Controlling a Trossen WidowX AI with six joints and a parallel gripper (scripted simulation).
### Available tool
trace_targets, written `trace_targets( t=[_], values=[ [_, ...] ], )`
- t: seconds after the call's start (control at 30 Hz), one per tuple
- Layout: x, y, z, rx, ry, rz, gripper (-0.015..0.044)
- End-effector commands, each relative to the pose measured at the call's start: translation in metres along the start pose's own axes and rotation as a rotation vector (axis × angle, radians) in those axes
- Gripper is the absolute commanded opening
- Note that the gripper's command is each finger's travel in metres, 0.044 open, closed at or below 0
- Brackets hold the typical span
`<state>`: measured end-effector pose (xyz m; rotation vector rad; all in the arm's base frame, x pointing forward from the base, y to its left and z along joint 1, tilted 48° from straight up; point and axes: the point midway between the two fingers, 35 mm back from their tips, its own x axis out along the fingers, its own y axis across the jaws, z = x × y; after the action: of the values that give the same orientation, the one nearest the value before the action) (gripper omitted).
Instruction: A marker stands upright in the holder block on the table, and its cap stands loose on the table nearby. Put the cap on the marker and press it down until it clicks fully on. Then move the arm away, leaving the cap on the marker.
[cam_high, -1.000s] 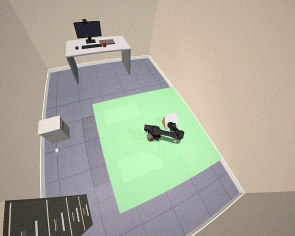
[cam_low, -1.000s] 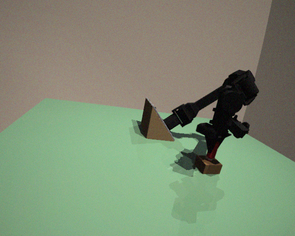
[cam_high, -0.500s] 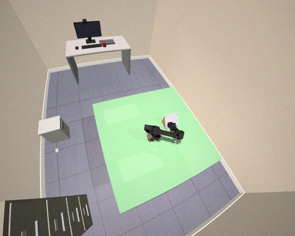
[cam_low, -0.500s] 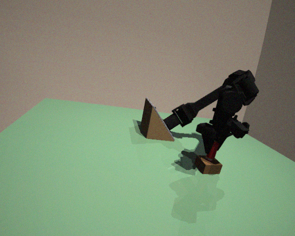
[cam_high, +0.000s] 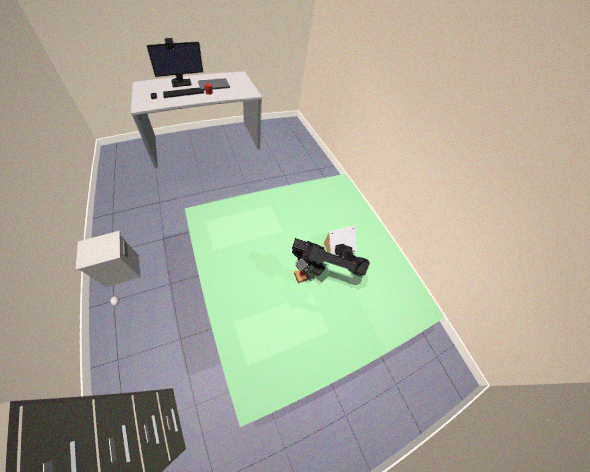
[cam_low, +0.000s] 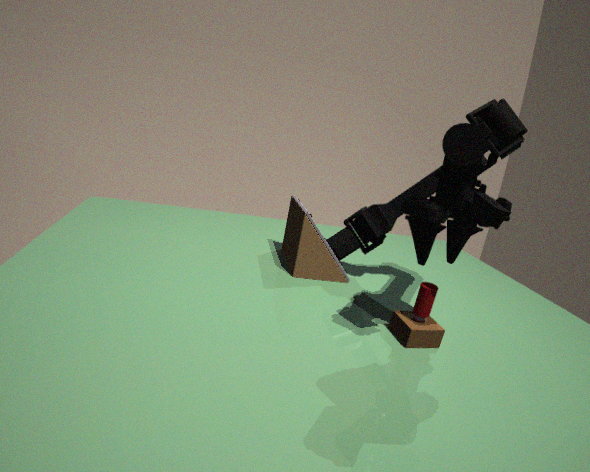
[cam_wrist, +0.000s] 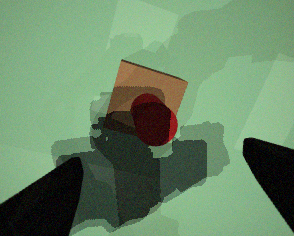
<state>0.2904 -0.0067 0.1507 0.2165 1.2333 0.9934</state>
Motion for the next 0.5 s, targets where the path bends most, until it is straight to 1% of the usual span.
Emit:
trace_targets(
  t=[0.0,0.1,0.47],
  values=[
    [0.0011,-0.0002,0.0010,0.130,0.018,0.010,0.0361],
    [0.0070,-0.0021,0.0026,0.360,0.039,0.020,0.0282],
    [0.0074,-0.0023,0.0028,0.376,0.041,0.021,0.0000]
  ],
)
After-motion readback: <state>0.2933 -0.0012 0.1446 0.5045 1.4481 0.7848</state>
